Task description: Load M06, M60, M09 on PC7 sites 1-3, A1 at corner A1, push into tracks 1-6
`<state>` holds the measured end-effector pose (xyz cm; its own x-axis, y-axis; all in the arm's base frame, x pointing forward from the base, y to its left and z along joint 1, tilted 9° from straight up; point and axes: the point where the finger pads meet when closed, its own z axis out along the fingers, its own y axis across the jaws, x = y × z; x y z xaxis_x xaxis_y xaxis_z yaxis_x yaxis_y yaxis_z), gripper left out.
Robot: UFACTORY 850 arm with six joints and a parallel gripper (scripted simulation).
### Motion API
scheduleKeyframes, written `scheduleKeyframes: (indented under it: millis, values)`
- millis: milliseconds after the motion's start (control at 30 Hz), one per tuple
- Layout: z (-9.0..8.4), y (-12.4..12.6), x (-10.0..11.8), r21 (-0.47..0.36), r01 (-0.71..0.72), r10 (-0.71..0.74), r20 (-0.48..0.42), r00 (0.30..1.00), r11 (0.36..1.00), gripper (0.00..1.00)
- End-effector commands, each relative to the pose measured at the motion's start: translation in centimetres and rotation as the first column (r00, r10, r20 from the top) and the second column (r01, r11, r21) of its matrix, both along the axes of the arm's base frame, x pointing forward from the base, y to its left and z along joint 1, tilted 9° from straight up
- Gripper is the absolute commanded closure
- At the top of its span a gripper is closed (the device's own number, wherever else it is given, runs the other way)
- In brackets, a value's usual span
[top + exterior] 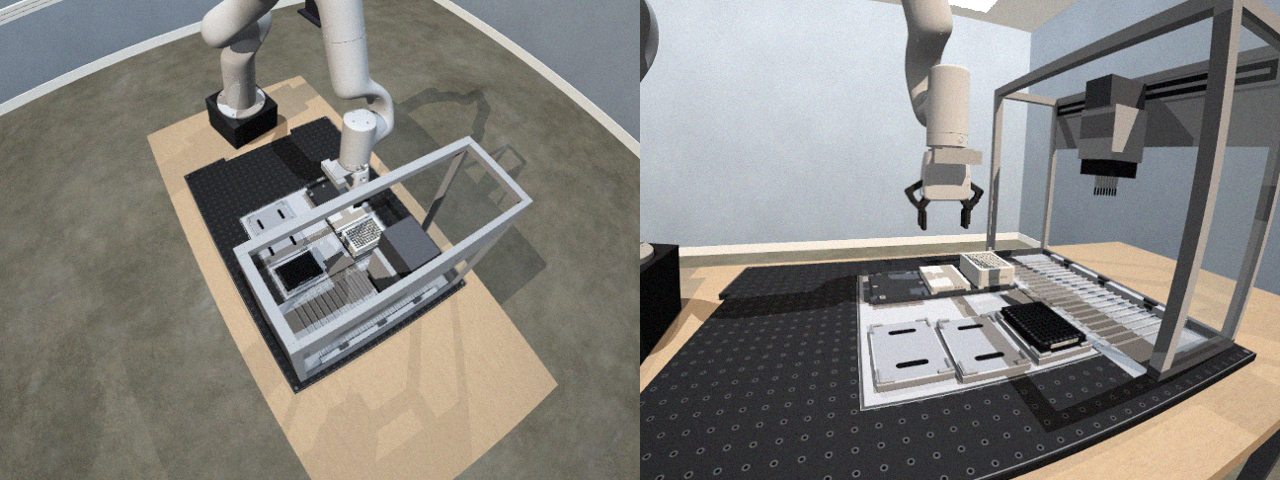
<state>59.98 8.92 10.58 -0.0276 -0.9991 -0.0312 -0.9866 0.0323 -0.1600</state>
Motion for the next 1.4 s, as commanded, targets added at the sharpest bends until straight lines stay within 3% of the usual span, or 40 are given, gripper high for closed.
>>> scheduleKeyframes:
  millis: [0,333,400,567,900,967,1367]
  values:
    - [0.09,0.01,0.07,-0.005,-0.033,0.033,0.003,0.999,0.999,0.00]
    - [0.09,0.01,0.07,-0.060,-0.353,0.354,0.001,0.935,0.934,0.00]
    - [0.09,0.01,0.07,-0.060,-0.353,0.354,0.001,0.935,0.934,0.00]
    - [0.09,0.01,0.07,-0.086,-0.501,0.502,-0.007,0.865,0.861,0.00]
    - [0.09,0.01,0.07,-0.133,-0.750,0.753,-0.035,0.657,0.648,0.00]
    - [0.09,0.01,0.07,-0.133,-0.750,0.753,-0.035,0.657,0.648,0.00]
    - [0.09,0.01,0.07,-0.173,-0.938,0.944,-0.085,0.318,0.300,0.00]
